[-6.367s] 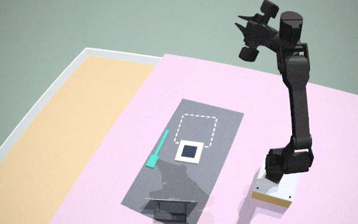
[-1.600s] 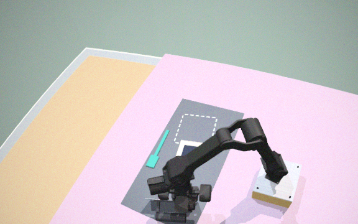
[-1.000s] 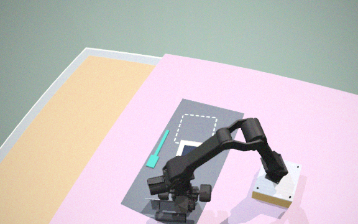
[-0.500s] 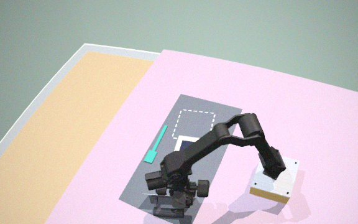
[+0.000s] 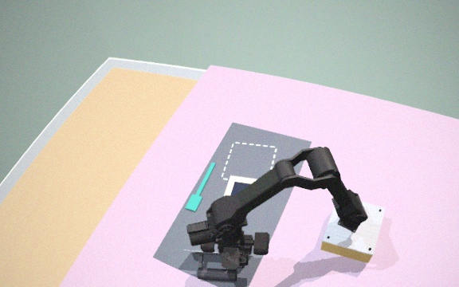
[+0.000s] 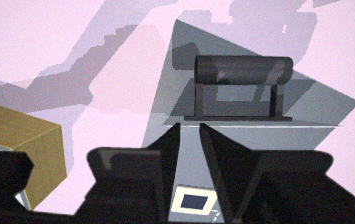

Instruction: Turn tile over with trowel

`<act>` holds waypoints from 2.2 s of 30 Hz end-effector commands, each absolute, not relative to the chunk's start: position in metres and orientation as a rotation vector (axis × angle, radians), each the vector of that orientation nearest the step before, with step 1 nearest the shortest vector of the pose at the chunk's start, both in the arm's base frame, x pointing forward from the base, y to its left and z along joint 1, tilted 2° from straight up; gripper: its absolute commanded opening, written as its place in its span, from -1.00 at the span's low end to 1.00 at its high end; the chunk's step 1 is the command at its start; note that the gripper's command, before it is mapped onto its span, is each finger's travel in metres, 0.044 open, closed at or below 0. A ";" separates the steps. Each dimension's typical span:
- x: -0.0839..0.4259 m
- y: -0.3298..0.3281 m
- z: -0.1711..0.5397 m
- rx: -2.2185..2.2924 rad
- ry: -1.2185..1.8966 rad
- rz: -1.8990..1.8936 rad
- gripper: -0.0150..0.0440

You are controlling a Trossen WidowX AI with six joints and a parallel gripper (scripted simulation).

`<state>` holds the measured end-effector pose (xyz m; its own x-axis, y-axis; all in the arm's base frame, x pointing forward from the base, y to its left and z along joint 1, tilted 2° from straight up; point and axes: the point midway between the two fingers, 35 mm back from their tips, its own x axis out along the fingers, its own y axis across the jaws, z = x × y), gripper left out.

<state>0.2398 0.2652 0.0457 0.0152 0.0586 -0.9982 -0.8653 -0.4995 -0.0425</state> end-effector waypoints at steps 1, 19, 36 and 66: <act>0.240 0.264 0.043 -1.563 0.854 1.583 -0.15; 0.240 0.264 0.043 -1.563 0.854 1.583 -0.15; 0.246 0.254 0.046 -1.562 0.854 1.583 -0.15; 0.277 0.203 0.027 -1.569 0.857 1.579 -0.15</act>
<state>0.2745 0.2090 0.0341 0.0244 0.0515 -0.9984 -0.8654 -0.4989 -0.0469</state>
